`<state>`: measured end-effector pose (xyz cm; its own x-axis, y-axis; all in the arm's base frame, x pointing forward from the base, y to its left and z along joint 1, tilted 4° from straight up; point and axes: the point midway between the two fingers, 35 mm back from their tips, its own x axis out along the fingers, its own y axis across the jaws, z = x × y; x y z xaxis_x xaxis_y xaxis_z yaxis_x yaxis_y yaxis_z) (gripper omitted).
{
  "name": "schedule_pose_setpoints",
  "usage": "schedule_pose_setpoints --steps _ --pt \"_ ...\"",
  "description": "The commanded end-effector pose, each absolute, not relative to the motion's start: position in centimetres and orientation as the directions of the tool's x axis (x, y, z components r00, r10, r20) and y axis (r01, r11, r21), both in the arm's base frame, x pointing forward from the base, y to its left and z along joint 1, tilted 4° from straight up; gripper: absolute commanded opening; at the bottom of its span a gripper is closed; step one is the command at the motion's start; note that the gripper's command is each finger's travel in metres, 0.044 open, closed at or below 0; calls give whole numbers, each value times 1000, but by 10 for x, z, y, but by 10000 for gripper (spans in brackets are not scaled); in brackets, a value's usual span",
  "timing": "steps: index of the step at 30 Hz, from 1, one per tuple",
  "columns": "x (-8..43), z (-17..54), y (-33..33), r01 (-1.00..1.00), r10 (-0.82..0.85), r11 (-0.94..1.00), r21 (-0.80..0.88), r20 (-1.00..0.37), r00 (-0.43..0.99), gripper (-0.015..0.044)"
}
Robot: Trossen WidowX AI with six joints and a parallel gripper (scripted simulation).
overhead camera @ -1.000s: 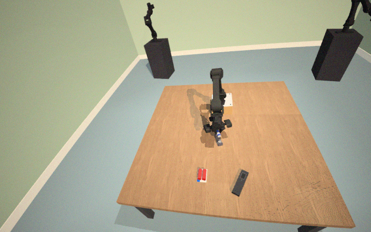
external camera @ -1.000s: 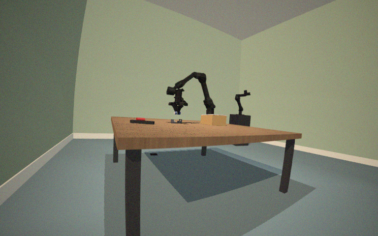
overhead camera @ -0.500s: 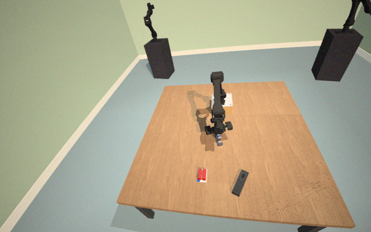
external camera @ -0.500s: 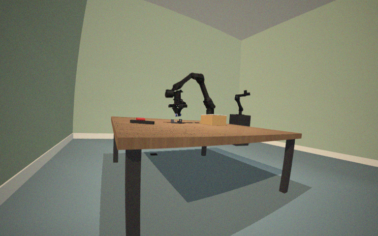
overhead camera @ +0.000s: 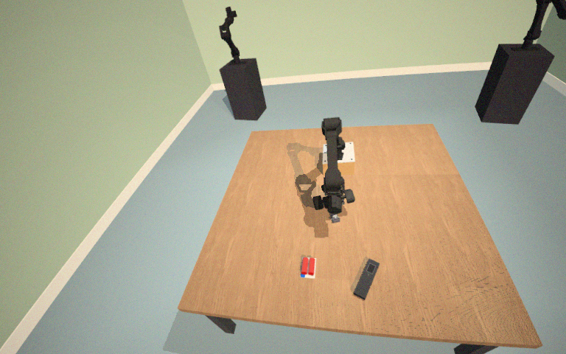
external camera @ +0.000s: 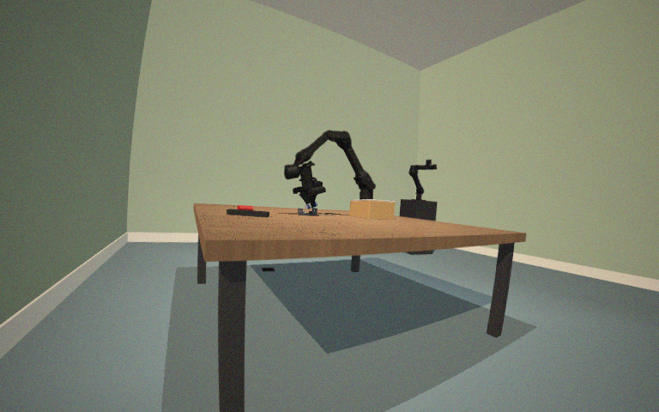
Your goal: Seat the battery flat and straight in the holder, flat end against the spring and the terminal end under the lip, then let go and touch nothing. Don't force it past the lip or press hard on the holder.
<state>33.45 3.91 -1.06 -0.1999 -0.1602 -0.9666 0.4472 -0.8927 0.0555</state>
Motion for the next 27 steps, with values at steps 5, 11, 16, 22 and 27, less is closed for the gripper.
schedule_pose_setpoints --steps 5,11,16,22,27 --pt "338 -13 40 441 -177 -895 59 -957 -231 85" --pt "340 -15 40 440 -189 -896 58 -946 -261 85" --pt "341 -17 40 439 -200 -897 57 -937 -287 85" --pt "342 -19 41 438 -212 -897 56 -925 -316 85" --pt "343 -21 41 437 -222 -898 55 -914 -341 85"
